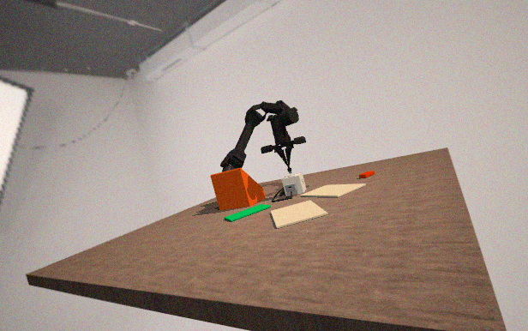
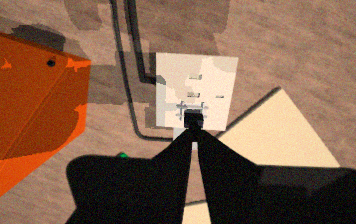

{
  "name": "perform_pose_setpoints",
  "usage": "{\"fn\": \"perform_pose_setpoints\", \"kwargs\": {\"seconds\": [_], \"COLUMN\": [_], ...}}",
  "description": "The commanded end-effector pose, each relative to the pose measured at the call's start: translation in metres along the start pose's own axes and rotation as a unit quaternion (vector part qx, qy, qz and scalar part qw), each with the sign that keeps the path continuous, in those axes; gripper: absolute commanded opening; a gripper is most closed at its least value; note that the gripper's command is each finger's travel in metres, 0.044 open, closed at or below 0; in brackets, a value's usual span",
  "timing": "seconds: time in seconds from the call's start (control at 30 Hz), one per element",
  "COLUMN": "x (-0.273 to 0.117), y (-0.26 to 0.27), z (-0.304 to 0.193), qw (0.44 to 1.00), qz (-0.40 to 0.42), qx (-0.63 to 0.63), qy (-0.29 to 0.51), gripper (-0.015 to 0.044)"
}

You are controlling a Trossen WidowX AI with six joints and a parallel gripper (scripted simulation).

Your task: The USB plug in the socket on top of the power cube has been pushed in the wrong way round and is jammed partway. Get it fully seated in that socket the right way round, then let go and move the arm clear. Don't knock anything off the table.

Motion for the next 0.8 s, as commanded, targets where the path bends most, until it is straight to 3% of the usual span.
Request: {"fn": "perform_pose_setpoints", "kwargs": {"seconds": [0.0, 0.77], "x": [-0.0001, 0.0027], "y": [0.0000, 0.0000], "z": [0.0001, -0.0006], "qw": [1.000, 1.000], "qz": [0.001, 0.002], "qx": [0.001, 0.006], "qy": [0.004, 0.010], "gripper": [0.0000, 0.0000]}}
Point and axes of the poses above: the point midway between the two fingers, 35 mm back from their tips, its own x axis out along the fingers, its own y axis across the jaws, z = x × y, the point moved 7 cm from there along -x, back along the fingers, and after that the axes turned 11 degrees about -x, right-handed, at the moved point
